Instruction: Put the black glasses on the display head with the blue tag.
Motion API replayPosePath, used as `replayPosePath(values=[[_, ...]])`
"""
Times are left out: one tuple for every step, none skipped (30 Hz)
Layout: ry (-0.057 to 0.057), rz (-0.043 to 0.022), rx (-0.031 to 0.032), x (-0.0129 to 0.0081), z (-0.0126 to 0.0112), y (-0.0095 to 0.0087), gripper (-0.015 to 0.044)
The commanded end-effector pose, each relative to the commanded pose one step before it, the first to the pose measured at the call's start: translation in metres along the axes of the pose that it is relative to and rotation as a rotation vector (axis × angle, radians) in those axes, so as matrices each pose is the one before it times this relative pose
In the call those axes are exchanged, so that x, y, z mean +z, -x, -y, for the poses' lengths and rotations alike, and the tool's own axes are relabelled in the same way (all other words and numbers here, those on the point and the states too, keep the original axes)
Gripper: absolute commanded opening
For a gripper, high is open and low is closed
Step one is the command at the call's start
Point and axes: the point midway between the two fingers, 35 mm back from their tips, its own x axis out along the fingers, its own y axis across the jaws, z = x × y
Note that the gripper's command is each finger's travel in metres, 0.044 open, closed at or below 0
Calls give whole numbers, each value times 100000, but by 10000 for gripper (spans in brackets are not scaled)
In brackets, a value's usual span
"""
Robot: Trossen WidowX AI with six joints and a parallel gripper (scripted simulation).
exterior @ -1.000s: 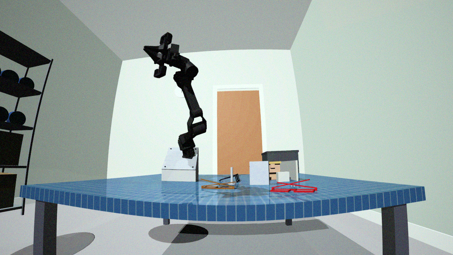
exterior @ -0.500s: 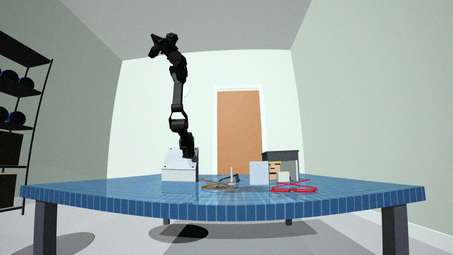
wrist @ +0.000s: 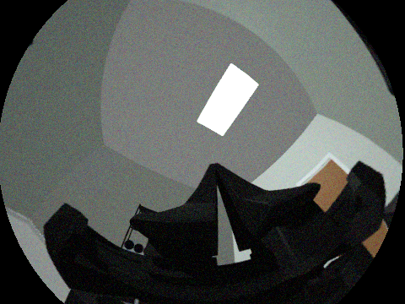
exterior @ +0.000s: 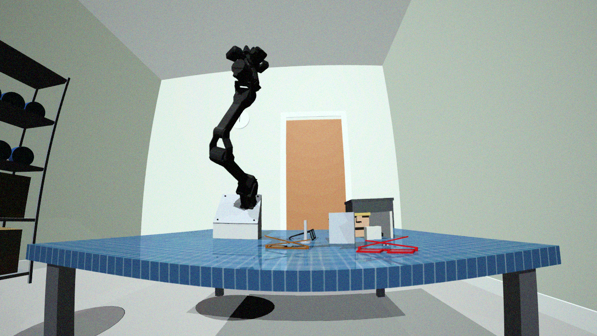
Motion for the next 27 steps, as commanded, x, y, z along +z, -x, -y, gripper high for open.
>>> replayPosePath(values=[[-3583,9593,-16309,2209,4305,684,0],[-1103,3153,-4618,749,1199,164,0],[-1109,3353,-4566,806,1192,160,0],[-1108,3519,-4465,856,1172,153,0],[-1109,3680,-4359,904,1150,146,0],[-1075,3698,-4101,917,1087,132,0],[-922,3262,-3410,816,908,101,0],[-796,2964,-3267,796,893,6,0],[-956,3629,-3870,992,1064,-12,0],[-1058,4048,-4072,1114,1121,-18,0],[-1093,4197,-3977,1162,1096,-27,0],[-1114,4278,-3823,1192,1054,-36,0],[-1149,4398,-3712,1233,1023,-46,0],[-1187,4512,-3599,1272,991,-56,0],[-1227,4621,-3484,1309,959,-66,0],[-1268,4724,-3369,1345,925,-77,0],[-1312,4822,-3253,1379,891,-88,0],[-1358,4914,-3138,1412,857,-100,0],[-1405,5000,-3022,1443,821,-112,0],[-1454,5081,-2907,1472,786,-124,0],[-1505,5157,-2792,1499,750,-137,0],[-1355,5124,-2636,1505,698,-141,0],[-1409,5182,-2535,1527,665,-154,0],[-1464,5236,-2437,1548,632,-167,0],[-1519,5286,-2340,1567,599,-180,0],[-1575,5332,-2245,1585,566,-193,0],[-1632,5373,-2152,1601,533,-207,0]])
